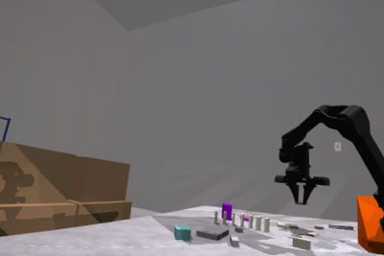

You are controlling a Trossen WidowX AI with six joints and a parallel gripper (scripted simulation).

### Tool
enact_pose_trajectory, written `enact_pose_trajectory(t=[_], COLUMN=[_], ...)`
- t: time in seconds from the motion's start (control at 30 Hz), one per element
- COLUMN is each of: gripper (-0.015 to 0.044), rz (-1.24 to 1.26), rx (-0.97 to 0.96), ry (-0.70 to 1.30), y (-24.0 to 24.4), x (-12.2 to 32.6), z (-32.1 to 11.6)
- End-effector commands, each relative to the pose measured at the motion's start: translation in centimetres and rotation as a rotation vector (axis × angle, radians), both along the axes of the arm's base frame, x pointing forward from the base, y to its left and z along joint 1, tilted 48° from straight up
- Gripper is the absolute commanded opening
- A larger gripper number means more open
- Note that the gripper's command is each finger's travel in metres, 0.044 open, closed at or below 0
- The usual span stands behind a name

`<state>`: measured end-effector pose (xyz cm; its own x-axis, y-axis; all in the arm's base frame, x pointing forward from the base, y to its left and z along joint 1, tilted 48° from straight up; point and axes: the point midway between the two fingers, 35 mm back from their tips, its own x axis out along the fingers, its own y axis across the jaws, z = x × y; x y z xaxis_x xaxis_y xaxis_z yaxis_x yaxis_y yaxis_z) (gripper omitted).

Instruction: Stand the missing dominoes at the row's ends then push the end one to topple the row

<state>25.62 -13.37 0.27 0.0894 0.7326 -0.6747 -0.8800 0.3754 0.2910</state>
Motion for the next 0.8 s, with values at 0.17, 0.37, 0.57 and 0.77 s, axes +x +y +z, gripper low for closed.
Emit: enact_pose_trajectory(t=[0.17,0.37,0.57,0.77], gripper=[0.0107,0.0107,0.0107,0.0107], rz=[-0.177,-0.5,-0.775,-0.926], rx=[0.012,0.042,0.073,0.096], ry=[0.2,0.538,0.827,0.987], y=[0.2,2.1,4.6,6.1], x=[1.9,5.2,7.8,9.0], z=[2.2,5.1,8.1,9.8])
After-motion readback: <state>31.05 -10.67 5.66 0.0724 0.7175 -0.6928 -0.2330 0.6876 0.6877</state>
